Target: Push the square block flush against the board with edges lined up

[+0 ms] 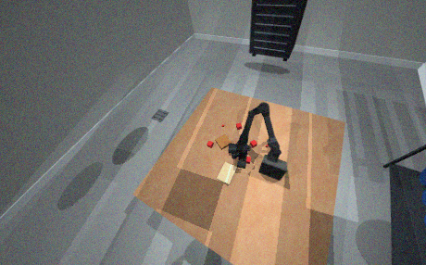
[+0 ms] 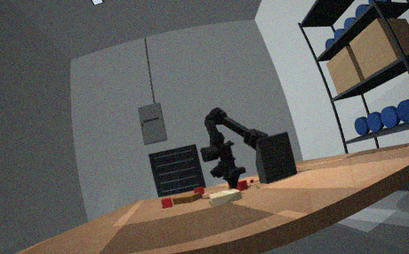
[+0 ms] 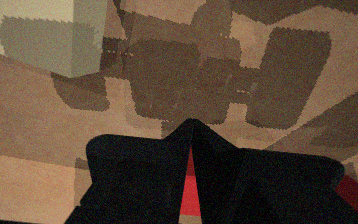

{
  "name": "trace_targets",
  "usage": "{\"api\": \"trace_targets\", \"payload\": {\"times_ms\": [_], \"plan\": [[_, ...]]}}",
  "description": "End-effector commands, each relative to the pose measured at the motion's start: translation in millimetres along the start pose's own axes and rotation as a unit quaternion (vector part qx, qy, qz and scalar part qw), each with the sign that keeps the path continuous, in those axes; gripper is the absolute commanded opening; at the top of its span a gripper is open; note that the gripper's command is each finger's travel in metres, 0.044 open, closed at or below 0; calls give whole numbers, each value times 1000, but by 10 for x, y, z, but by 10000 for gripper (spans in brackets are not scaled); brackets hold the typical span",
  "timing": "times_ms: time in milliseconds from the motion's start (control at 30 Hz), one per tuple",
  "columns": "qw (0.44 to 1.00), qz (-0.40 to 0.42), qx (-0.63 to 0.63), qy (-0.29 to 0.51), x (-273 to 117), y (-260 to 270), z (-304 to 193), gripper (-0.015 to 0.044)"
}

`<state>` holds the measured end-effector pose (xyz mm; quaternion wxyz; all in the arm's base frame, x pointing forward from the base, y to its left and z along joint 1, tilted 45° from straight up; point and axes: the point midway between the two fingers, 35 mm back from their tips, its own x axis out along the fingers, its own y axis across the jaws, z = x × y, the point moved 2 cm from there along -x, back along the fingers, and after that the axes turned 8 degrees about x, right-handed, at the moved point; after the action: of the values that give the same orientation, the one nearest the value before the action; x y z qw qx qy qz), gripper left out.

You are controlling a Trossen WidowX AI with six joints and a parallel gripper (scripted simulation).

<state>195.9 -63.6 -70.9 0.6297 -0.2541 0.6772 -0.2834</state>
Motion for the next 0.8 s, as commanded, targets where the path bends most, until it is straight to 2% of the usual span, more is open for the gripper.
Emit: {"api": "trace_targets", "payload": {"times_ms": [0,767], "plan": [[1000,2,5,-1,-8,-13,-52,0],[1000,2,5,-1,-6,-22,-114,0]]}}
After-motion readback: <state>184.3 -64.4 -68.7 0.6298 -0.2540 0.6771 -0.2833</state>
